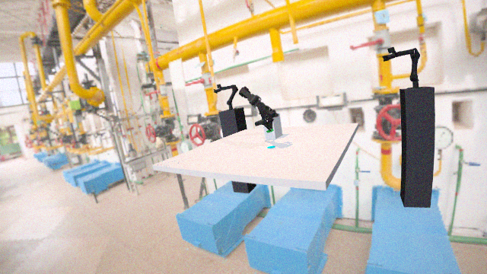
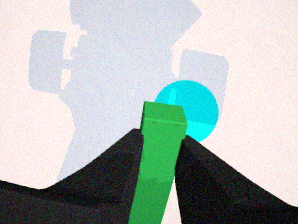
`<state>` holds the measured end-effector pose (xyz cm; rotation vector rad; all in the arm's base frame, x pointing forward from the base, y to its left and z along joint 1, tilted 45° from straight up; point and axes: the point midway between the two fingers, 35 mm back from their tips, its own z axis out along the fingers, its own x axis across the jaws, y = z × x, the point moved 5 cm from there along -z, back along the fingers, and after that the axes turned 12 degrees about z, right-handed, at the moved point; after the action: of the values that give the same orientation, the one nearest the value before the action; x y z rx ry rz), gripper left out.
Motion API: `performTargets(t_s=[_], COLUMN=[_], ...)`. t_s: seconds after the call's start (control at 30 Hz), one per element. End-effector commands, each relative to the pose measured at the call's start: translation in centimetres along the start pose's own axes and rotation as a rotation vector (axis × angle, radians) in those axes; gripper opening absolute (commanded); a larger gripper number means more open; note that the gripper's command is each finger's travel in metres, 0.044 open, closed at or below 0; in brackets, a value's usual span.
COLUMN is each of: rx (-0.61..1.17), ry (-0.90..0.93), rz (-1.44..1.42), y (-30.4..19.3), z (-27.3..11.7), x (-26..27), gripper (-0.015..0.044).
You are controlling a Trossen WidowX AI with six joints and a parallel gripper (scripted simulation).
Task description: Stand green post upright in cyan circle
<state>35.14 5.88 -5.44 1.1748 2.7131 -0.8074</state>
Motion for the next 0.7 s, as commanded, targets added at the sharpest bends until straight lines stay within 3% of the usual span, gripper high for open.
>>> performTargets(t_s=[0.0,0.67], rx=[-0.019,-0.131], ry=[0.025,0.124], rz=[-0.004,-0.001], y=[-0.2,-0.7], z=[0.3,1.4], x=[0.1,-0.2], gripper=[0.0022,0.0022])
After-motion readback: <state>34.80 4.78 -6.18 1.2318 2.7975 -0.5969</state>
